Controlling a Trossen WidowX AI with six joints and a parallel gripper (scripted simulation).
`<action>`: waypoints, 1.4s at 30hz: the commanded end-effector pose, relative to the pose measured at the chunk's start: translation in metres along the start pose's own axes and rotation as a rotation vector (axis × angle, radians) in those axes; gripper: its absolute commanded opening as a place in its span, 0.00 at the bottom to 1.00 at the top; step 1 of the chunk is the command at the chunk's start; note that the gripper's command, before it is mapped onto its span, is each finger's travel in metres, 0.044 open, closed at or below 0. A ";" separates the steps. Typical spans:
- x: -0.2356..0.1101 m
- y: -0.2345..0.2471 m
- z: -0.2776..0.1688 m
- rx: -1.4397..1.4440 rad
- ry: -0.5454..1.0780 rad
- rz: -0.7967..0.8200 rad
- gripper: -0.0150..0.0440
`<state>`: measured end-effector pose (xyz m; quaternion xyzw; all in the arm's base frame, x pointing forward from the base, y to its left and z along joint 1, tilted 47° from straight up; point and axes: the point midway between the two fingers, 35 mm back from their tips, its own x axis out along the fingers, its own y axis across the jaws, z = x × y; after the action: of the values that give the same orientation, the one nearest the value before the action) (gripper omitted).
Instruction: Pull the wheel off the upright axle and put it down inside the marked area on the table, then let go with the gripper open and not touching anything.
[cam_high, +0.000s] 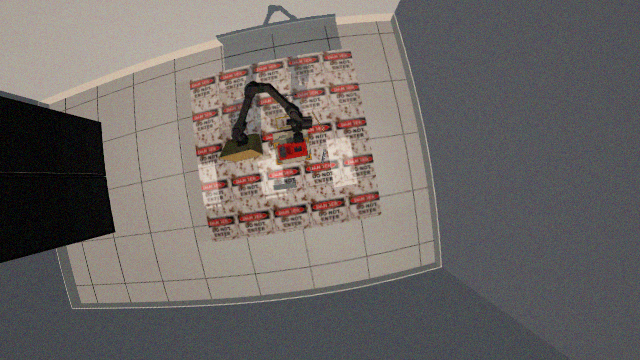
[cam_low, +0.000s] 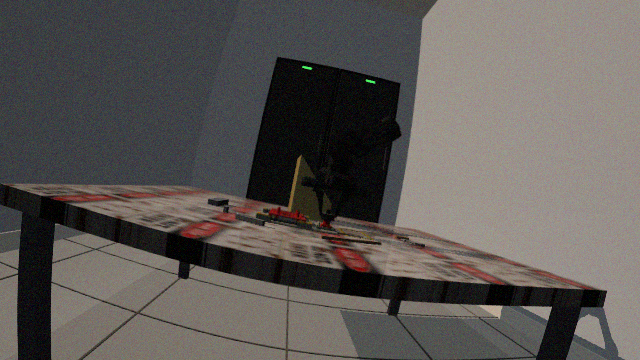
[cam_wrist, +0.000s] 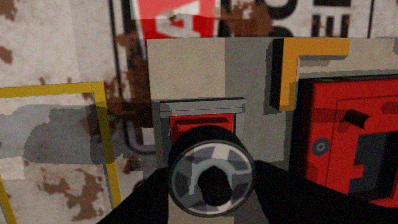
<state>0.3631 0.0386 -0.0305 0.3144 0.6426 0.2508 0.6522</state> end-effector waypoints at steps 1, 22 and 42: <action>-0.004 -0.001 0.000 -0.001 -0.003 -0.001 0.25; -0.011 -0.001 0.000 0.000 -0.005 -0.001 0.25; -0.017 -0.001 0.001 0.001 -0.006 0.000 0.25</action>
<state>0.3629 0.0274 -0.0212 0.3159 0.6414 0.2489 0.6534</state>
